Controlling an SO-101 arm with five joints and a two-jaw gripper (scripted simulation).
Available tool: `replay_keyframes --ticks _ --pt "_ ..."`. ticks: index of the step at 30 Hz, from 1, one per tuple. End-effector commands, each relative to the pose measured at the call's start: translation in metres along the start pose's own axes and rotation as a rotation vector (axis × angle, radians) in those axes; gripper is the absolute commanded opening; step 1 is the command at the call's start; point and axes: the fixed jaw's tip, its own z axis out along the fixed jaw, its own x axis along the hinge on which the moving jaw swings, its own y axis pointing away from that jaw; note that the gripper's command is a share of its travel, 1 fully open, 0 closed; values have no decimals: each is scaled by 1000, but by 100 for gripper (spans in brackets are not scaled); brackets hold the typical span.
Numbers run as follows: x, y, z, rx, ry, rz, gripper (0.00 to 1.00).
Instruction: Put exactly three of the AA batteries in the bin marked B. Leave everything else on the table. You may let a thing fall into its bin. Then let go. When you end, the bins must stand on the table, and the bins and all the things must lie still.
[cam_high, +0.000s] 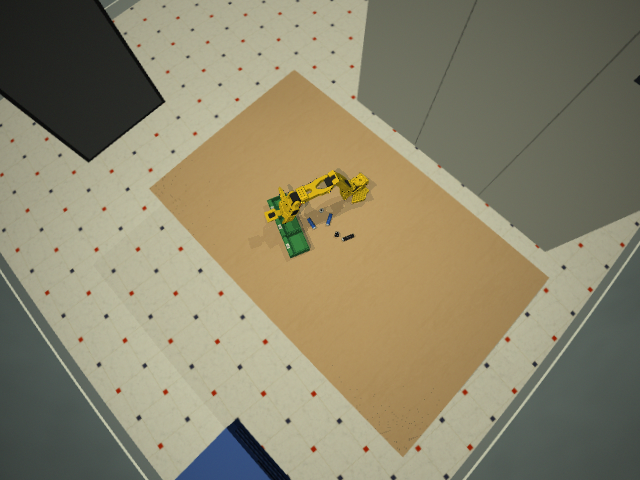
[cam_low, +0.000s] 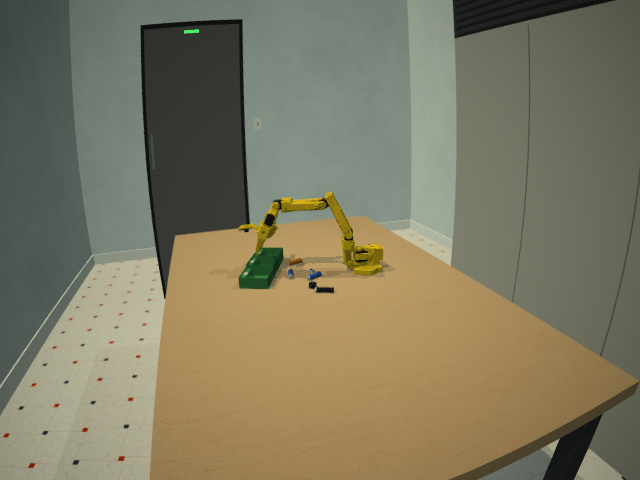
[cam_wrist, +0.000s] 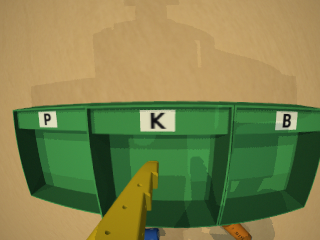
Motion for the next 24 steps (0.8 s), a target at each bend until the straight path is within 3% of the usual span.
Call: replay_keyframes --ticks 1,24 --pt "-12 6 -12 -15 -68 5 100" --pt "-1 82 -3 -190 -199 90 100"
